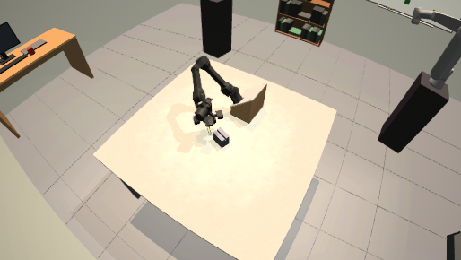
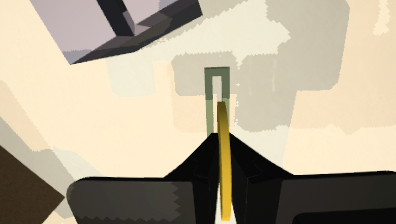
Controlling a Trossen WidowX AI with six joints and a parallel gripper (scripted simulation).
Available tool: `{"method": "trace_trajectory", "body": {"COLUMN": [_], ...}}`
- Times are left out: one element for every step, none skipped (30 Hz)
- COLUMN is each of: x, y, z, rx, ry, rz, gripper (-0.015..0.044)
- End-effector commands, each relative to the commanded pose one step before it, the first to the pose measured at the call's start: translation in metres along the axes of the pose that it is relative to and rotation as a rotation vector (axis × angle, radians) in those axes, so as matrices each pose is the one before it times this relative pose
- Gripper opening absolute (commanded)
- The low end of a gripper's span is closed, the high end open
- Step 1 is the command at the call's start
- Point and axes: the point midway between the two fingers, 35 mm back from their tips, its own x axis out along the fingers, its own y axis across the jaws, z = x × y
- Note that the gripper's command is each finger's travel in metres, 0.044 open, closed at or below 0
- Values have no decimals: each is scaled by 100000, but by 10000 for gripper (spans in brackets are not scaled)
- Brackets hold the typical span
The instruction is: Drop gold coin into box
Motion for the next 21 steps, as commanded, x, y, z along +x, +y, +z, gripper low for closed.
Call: {"method": "trace_trajectory", "body": {"x": [-1211, -250, -251, -251, -252, -252, -253, -253, -254, -254, -254, -255, -255, -255, -255, -209, -126, -42, 0, -1, -2], "y": [-138, 7, 8, 9, 10, 11, 11, 12, 13, 14, 15, 15, 16, 17, 17, 14, 9, 3, -4, -11, -18], "z": [104, -7, -10, -12, -15, -18, -21, -24, -27, -30, -33, -36, -39, -42, -45, -39, -24, -8, -11, -33, -56], "rx": [732, -1, -1, 0, 0, 0, 1, 1, 1, 2, 2, 3, 3, 4, 4, 4, 2, 1, -494, -1482, -2471], "ry": [-596, 10, 13, 17, 20, 24, 27, 31, 34, 37, 41, 44, 47, 50, 53, 46, 29, 10, 0, 1, 2], "rz": [-60, 1, -2, -4, -7, -10, -12, -15, -18, -21, -24, -27, -30, -33, -36, -32, -20, -7, 0, 0, 0], "gripper": [0, 0, 0, 0, 0, 0, 0, 0, 0, 0, 0, 0, 0, 0, 0, 0, 0, 0, 0, 0, 0]}}
